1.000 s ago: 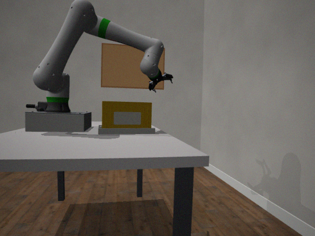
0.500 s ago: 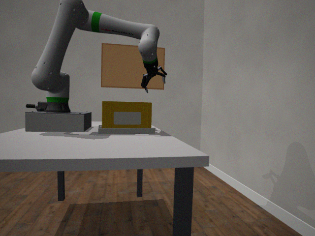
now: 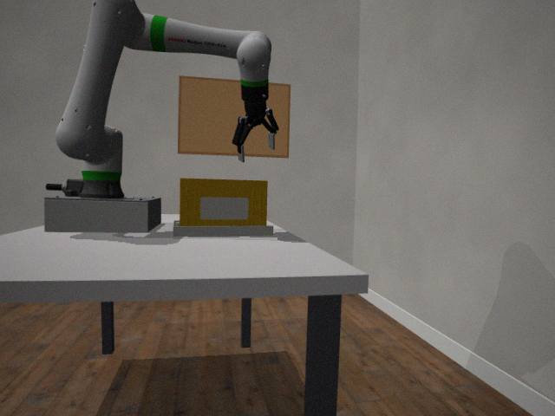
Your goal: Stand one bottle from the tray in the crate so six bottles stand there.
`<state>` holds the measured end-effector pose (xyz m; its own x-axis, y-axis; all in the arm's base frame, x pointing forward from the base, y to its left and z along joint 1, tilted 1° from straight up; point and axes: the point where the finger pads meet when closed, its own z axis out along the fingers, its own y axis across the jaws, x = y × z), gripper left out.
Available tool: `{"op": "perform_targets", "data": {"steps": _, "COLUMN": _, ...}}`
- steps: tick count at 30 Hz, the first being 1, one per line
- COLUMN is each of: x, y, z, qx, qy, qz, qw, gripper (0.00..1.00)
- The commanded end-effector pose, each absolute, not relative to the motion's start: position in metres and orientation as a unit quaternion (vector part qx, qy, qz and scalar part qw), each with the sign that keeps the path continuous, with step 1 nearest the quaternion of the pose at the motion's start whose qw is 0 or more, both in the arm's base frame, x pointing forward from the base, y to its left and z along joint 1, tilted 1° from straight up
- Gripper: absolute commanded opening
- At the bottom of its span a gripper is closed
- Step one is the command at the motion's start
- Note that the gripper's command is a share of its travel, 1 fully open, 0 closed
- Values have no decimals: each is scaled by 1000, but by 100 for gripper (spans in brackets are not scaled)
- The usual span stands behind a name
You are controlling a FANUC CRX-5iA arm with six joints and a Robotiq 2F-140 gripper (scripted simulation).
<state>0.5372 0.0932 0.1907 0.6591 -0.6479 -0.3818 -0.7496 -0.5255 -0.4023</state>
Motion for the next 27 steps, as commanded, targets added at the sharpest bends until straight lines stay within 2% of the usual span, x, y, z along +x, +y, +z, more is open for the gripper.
{"op": "perform_targets", "data": {"steps": 1, "x": 509, "y": 47, "z": 182, "qx": -903, "qy": 373, "qz": 65, "qw": 205, "gripper": 100}}
{"op": "perform_targets", "data": {"steps": 6, "x": 486, "y": 5, "z": 176, "qx": -927, "qy": 344, "qz": 42, "qw": 142, "gripper": 100}}
{"op": "perform_targets", "data": {"steps": 8, "x": 486, "y": 5, "z": 176, "qx": -927, "qy": 344, "qz": 42, "qw": 142, "gripper": 100}}
{"op": "perform_targets", "data": {"steps": 10, "x": 468, "y": -28, "z": 171, "qx": -942, "qy": 320, "qz": 25, "qw": 94, "gripper": 100}}
{"op": "perform_targets", "data": {"steps": 17, "x": 439, "y": -80, "z": 163, "qx": -960, "qy": 280, "qz": -5, "qw": 14, "gripper": 100}}
{"op": "perform_targets", "data": {"steps": 26, "x": 435, "y": -89, "z": 162, "qx": -962, "qy": 272, "qz": -10, "qw": 0, "gripper": 100}}
{"op": "perform_targets", "data": {"steps": 27, "x": 435, "y": -89, "z": 162, "qx": -962, "qy": 272, "qz": -10, "qw": 0, "gripper": 0}}
